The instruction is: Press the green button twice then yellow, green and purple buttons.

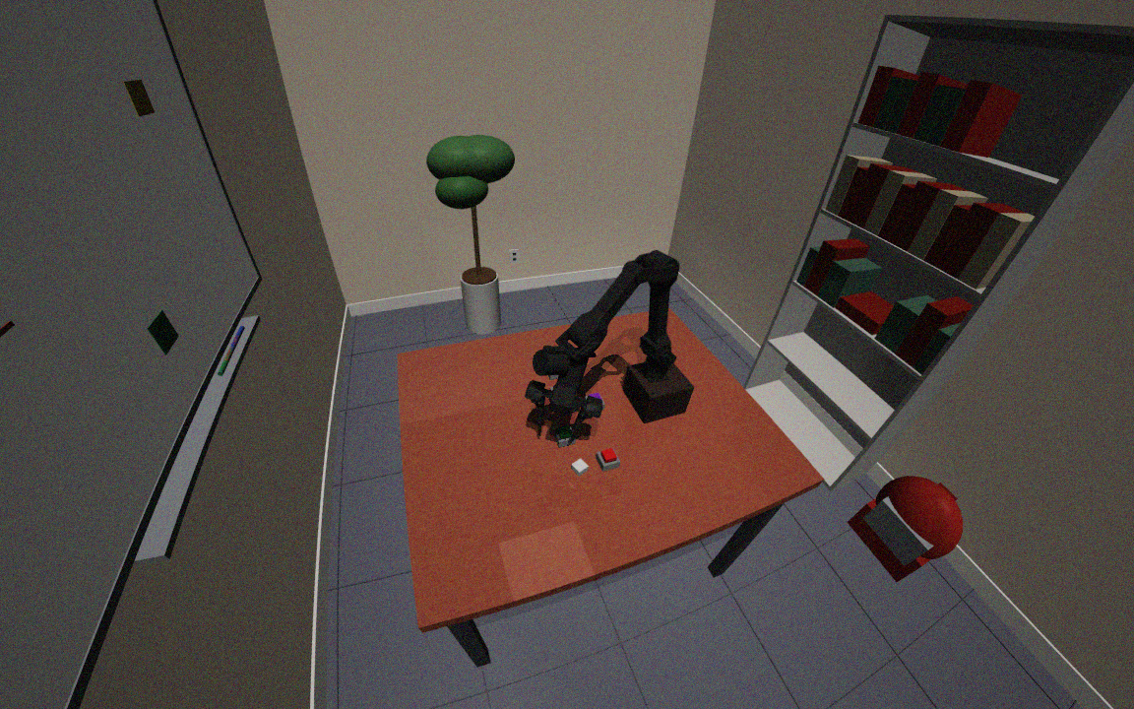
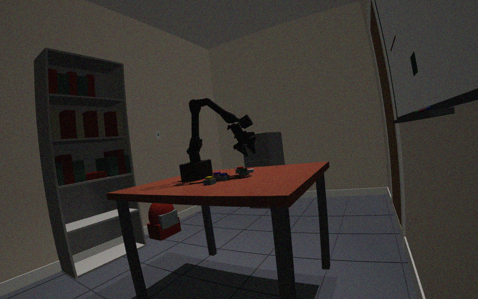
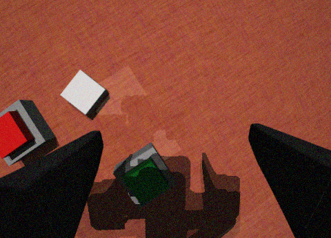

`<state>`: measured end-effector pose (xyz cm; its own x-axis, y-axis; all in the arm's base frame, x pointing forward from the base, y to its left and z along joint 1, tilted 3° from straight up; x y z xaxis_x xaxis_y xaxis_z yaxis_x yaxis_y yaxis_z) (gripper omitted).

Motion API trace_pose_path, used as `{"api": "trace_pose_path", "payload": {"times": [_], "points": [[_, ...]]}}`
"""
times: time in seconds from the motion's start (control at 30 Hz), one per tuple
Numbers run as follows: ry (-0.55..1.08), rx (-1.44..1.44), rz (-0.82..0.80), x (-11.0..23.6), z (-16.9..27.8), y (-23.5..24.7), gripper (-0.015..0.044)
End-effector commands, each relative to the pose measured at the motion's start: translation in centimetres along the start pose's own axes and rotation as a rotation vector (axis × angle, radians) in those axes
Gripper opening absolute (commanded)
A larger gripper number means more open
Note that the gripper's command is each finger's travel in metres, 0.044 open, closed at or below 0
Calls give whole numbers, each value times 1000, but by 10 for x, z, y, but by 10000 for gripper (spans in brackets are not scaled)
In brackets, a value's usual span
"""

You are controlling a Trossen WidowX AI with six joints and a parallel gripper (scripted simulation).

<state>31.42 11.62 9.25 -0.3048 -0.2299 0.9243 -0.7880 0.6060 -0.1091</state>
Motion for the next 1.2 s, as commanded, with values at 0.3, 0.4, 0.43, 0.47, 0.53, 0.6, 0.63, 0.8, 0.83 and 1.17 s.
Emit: {"api": "trace_pose_path", "payload": {"times": [0.3, 0.4, 0.43, 0.47, 0.53, 0.6, 0.63, 0.8, 0.83, 1.17], "points": [[396, -1067, 151, 28, 13, -4, 400], [396, -1067, 151, 28, 13, -4, 400], [396, -1067, 151, 28, 13, -4, 400], [396, -1067, 151, 28, 13, -4, 400], [396, -1067, 151, 28, 13, -4, 400], [396, -1067, 151, 28, 13, -4, 400], [396, -1067, 151, 28, 13, -4, 400], [396, -1067, 151, 15, 18, -4, 348], [396, -1067, 151, -2, 24, -3, 321], [396, -1067, 152, -29, 38, 0, 59]]}}
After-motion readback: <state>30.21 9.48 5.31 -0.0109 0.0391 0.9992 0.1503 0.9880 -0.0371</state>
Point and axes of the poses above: the point midway between the two fingers, 35 mm back from their tips, its own x axis back along the fingers, its own y axis across the jaws, z = x × y, the point moved 6 cm from there along x, back along the fingers, and after that the axes turned 13 degrees about -x, right-handed, at the moved point
